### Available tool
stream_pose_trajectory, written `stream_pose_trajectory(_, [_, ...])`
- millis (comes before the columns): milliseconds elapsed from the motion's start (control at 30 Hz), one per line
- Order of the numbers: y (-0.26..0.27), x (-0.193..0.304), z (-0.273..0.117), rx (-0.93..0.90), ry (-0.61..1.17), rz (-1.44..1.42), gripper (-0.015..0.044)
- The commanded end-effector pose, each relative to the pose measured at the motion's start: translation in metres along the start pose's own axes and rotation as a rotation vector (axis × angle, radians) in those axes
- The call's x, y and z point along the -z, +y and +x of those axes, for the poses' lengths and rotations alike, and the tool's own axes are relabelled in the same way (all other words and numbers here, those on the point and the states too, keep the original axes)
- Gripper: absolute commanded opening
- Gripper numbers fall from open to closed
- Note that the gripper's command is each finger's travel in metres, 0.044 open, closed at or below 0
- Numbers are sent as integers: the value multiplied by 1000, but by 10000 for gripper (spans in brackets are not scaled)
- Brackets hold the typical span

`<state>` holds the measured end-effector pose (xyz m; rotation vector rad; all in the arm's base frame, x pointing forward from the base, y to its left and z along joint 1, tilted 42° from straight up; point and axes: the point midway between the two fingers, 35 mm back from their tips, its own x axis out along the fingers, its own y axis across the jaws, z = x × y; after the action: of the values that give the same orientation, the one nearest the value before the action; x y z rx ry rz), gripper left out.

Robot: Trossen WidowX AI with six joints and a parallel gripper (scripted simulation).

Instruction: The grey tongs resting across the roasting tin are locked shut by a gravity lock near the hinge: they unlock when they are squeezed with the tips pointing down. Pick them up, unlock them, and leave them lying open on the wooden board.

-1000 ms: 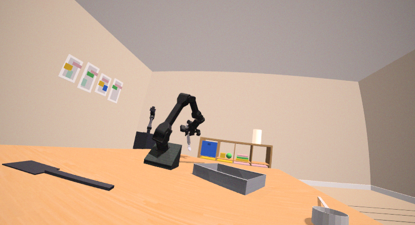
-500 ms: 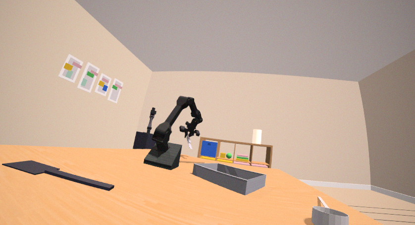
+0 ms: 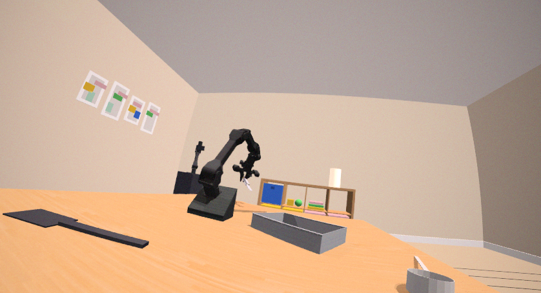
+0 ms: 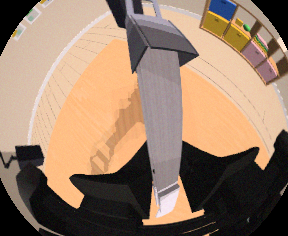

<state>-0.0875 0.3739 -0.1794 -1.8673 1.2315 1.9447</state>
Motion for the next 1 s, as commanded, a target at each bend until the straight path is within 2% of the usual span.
stream_pose_trajectory(0, [1, 1, 3, 5, 65, 1, -150])
stream_pose_trajectory(800, [15, 11, 3, 45, 426, -50, -150])
stream_pose_trajectory(967, [16, 12, 3, 48, 448, -54, -150])
